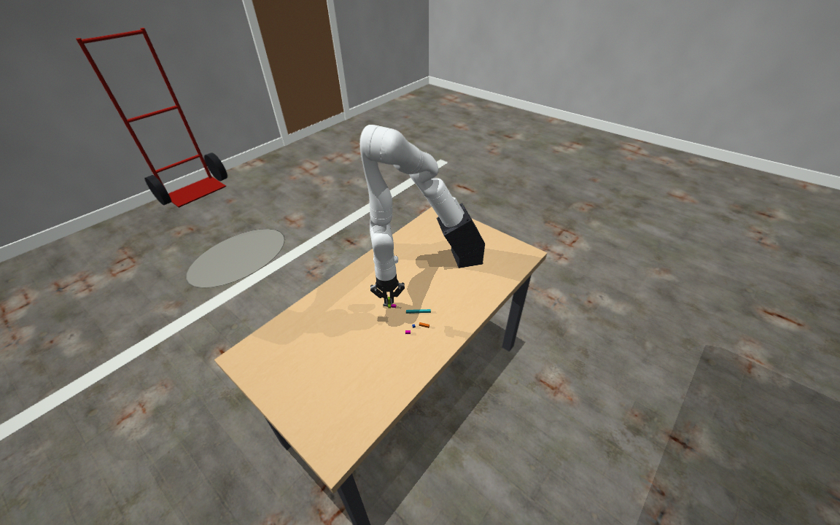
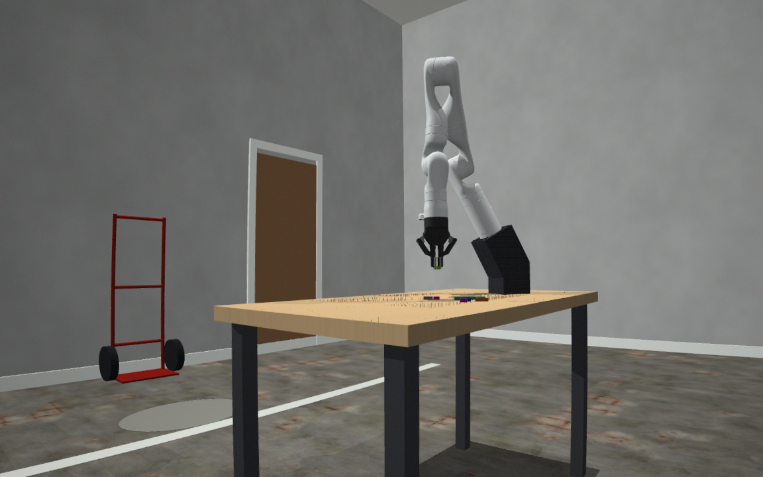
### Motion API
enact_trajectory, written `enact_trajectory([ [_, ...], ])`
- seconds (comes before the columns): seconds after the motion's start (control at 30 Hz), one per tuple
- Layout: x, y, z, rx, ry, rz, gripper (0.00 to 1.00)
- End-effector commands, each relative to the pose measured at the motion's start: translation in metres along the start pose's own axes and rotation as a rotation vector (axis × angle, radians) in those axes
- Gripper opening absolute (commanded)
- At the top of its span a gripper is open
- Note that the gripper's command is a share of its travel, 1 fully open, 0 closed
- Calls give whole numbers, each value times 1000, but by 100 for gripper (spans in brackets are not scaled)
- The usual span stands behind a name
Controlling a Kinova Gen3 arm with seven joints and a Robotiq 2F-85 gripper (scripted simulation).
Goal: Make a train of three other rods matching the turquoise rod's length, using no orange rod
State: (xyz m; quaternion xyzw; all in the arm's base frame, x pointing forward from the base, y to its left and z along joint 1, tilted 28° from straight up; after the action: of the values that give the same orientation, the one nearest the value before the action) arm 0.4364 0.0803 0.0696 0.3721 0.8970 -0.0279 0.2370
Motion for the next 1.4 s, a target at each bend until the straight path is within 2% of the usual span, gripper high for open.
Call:
enact_trajectory([
  [0.0, -1, -1, 0, -2, 1, 34, 5],
  [0.3, -2, -1, 1, -5, 6, 165, 5],
  [0.8, -5, -4, 4, -12, 20, 558, 5],
  [0.87, -5, -4, 4, -12, 20, 558, 5],
  [1.37, -10, -8, 6, -14, 38, 1090, 5],
])
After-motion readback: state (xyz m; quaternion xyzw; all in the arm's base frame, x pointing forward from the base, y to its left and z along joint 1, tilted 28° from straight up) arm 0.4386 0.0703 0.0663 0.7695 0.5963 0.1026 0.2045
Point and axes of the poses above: the point where the finger pads meet when closed, its own z axis out along the fingers, its own x axis across the jaws, y = z × x, the point moved 2 cm from there along -z, back along the fingers, and after that the axes turned 7 degrees about z, right-handed, at the moved point
